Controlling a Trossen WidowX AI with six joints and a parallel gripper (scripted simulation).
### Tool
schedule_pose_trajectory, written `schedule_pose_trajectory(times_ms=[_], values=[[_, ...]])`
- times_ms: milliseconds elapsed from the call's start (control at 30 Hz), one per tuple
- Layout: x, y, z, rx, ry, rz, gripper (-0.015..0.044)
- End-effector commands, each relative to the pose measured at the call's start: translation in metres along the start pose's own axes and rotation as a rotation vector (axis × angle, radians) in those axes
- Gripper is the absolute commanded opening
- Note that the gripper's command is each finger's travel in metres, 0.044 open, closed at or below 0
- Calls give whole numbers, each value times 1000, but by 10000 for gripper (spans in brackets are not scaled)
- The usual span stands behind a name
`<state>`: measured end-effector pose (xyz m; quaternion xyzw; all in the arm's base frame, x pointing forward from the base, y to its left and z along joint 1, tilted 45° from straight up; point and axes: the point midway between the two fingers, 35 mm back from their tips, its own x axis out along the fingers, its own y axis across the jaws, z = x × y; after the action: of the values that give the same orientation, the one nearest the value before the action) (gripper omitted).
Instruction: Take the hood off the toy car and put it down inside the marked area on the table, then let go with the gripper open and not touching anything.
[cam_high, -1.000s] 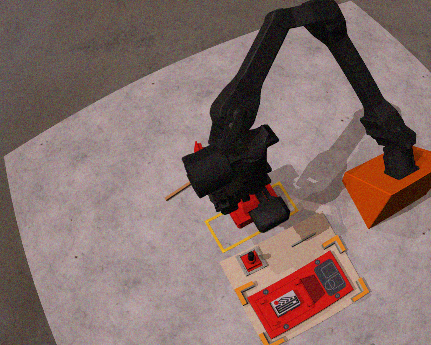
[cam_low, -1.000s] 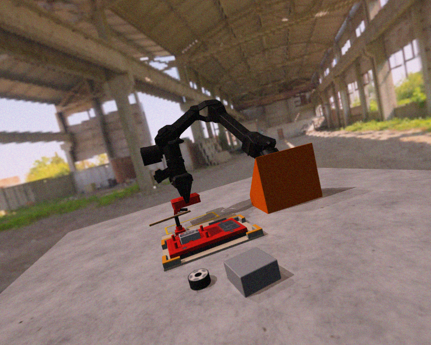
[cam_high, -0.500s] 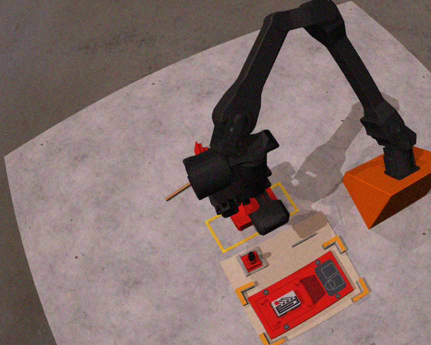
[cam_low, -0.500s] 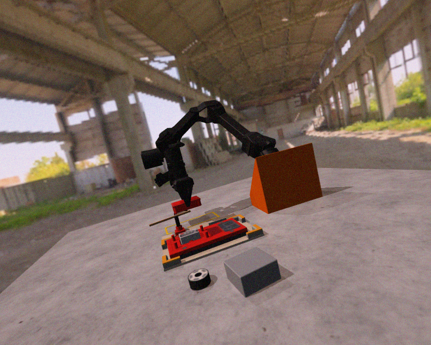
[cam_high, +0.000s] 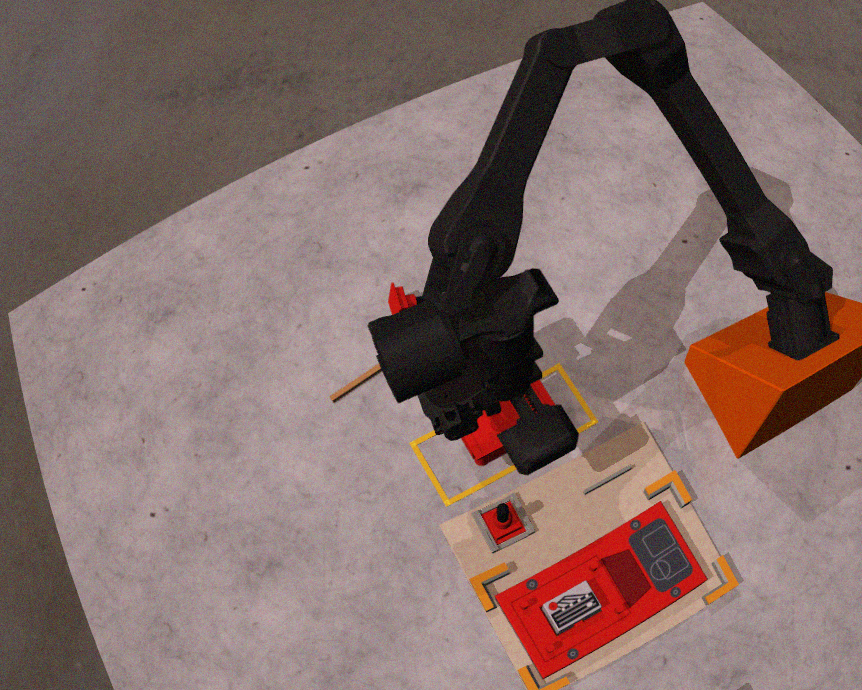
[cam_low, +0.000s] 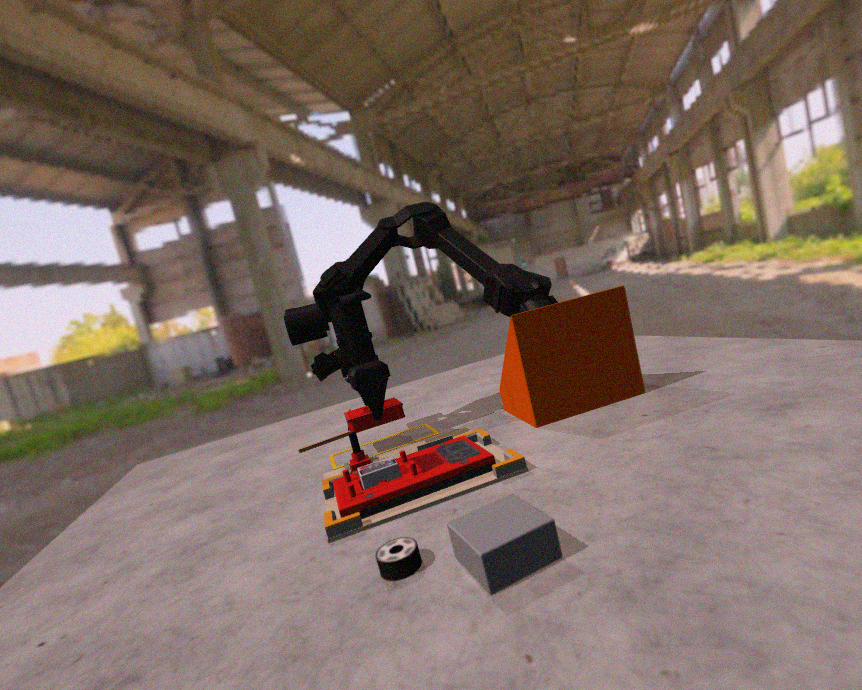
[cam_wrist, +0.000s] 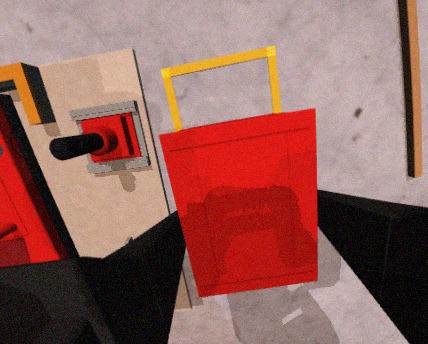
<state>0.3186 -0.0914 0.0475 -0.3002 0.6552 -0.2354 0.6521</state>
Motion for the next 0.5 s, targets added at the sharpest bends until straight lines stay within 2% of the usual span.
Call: schedule_pose_trajectory(times_ms=[0, 467], values=[[3, -1, 0, -4, -1, -6, 0], [14, -1, -1, -4, -1, -7, 0]])
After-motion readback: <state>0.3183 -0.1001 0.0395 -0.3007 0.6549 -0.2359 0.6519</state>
